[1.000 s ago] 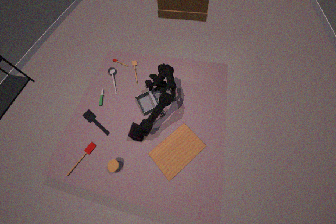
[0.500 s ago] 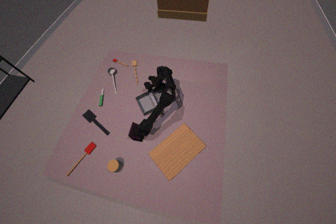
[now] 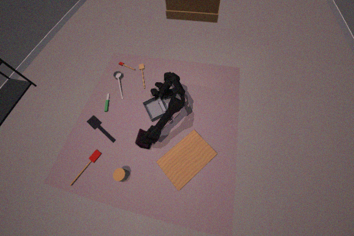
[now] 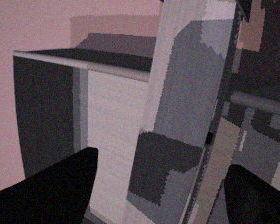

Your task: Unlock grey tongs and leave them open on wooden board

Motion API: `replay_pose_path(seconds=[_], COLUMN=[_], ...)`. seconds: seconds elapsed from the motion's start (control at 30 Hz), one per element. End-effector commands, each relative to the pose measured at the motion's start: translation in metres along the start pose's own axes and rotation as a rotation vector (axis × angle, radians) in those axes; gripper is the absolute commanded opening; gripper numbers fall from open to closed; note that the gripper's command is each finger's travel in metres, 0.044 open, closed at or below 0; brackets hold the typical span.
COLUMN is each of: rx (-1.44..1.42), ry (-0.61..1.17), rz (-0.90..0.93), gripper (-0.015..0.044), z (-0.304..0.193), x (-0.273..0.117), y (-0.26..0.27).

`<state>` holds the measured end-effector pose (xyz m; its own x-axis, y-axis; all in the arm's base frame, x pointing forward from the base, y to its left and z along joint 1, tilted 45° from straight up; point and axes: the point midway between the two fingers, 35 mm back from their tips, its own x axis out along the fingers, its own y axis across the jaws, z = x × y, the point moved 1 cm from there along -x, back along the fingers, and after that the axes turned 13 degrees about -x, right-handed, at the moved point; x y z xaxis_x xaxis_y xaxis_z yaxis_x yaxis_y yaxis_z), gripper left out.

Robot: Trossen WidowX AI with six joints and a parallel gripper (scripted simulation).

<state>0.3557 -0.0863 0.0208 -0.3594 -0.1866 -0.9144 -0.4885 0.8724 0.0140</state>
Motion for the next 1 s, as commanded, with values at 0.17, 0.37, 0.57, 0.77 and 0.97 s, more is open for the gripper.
replay_pose_path(seconds=[0.17, 0.37, 0.57, 0.77, 0.97], rx=[-0.004, -0.004, 0.000, 0.000, 0.000], ry=[0.003, 0.004, 0.001, 0.001, 0.001], rz=[-0.002, -0.002, 0.000, 0.000, 0.000], gripper=[0.0260, 0.0260, 0.0181, 0.0063, 0.0003], z=[-0.001, -0.002, -0.002, -0.002, -0.002], x=[0.014, 0.024, 0.025, 0.025, 0.025], y=[0.001, 0.002, 0.002, 0.002, 0.002])
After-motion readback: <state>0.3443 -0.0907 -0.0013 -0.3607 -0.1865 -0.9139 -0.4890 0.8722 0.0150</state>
